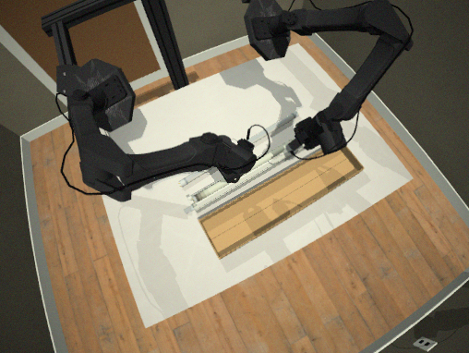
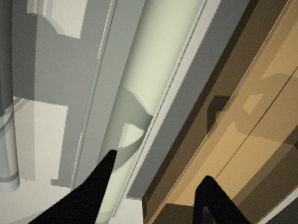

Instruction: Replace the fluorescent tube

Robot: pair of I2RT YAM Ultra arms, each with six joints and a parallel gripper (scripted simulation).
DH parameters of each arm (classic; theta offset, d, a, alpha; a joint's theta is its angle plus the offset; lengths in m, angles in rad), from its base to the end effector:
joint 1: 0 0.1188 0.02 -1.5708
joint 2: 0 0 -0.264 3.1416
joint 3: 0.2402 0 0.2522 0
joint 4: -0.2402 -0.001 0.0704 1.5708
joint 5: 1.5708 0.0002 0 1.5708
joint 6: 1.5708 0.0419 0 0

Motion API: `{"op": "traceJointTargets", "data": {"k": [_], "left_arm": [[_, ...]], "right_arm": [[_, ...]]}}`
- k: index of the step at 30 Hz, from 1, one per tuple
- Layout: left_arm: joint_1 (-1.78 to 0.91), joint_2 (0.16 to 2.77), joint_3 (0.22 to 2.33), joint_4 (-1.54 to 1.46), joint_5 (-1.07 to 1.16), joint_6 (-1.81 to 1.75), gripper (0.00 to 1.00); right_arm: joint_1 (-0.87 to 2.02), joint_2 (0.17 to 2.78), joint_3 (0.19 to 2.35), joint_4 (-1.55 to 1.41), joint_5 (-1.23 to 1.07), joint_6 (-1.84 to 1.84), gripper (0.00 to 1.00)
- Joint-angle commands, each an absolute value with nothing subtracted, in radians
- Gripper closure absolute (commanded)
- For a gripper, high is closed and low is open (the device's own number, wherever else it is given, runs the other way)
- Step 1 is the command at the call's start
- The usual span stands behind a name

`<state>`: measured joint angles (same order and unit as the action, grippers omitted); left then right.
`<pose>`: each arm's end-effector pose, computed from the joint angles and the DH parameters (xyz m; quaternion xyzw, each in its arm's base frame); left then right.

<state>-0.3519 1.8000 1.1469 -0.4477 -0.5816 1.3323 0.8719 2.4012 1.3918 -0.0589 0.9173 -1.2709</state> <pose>0.3449 -0.1010 0.1806 0.6506 0.6702 0.3510 0.0655 0.3091 0.3177 0.0374 -0.7097 0.5125 -0.4645 0.1335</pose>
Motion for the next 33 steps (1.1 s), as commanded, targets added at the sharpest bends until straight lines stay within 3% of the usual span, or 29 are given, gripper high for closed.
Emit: {"op": "traceJointTargets", "data": {"k": [1,16,21,33], "left_arm": [[-0.385,1.740,1.074,-0.309,-0.604,1.369,0.51],[-0.416,1.581,0.758,0.042,-0.672,1.441,0.51],[-0.416,1.630,0.756,-0.026,-0.645,1.433,0.51],[-0.415,1.620,0.794,-0.045,-0.648,1.417,0.51]], "right_arm": [[0.911,2.349,1.311,0.125,0.957,-1.328,0.51],[0.899,2.319,0.961,0.578,1.034,-1.489,0.51],[0.881,2.380,0.972,0.704,0.940,-1.589,0.51],[0.888,2.362,1.007,0.664,0.957,-1.552,0.51]]}}
